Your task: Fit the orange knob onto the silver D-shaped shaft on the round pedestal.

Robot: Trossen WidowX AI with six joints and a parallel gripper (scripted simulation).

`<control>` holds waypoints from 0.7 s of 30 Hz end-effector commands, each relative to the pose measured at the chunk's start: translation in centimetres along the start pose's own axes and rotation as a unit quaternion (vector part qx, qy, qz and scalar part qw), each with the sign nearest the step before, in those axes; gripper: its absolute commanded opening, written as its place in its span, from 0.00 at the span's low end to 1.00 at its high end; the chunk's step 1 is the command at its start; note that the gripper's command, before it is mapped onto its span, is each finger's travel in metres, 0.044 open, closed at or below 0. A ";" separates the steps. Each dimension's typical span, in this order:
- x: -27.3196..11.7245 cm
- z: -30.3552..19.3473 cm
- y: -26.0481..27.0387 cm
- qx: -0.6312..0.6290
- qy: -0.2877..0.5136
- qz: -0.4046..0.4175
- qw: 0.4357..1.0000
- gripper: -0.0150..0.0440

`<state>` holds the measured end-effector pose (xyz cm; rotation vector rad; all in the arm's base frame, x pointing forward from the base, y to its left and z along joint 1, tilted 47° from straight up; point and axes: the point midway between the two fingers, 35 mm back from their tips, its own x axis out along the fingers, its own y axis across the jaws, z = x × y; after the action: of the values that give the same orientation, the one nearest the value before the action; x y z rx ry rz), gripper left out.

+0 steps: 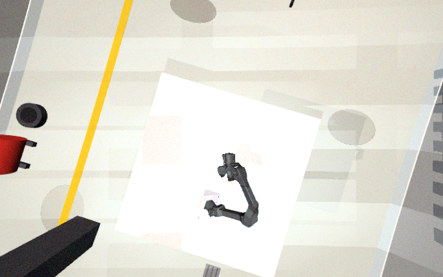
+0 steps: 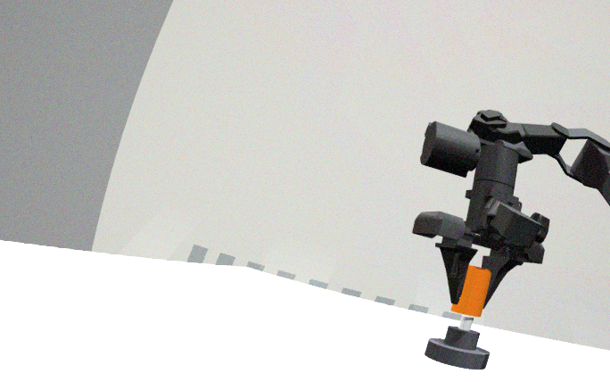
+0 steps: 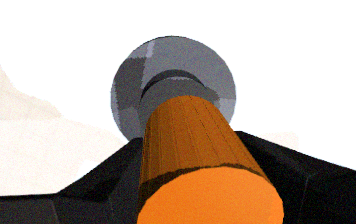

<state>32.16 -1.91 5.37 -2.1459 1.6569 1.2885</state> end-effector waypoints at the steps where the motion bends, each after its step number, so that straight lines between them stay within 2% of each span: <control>1: 0.1 0.2 0.1 -0.004 0.001 -0.001 1.000 0.25; 21: 0.5 0.3 0.2 -0.004 0.001 -0.001 1.000 0.25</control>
<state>31.85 -2.19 5.00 -2.1444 1.6565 1.2913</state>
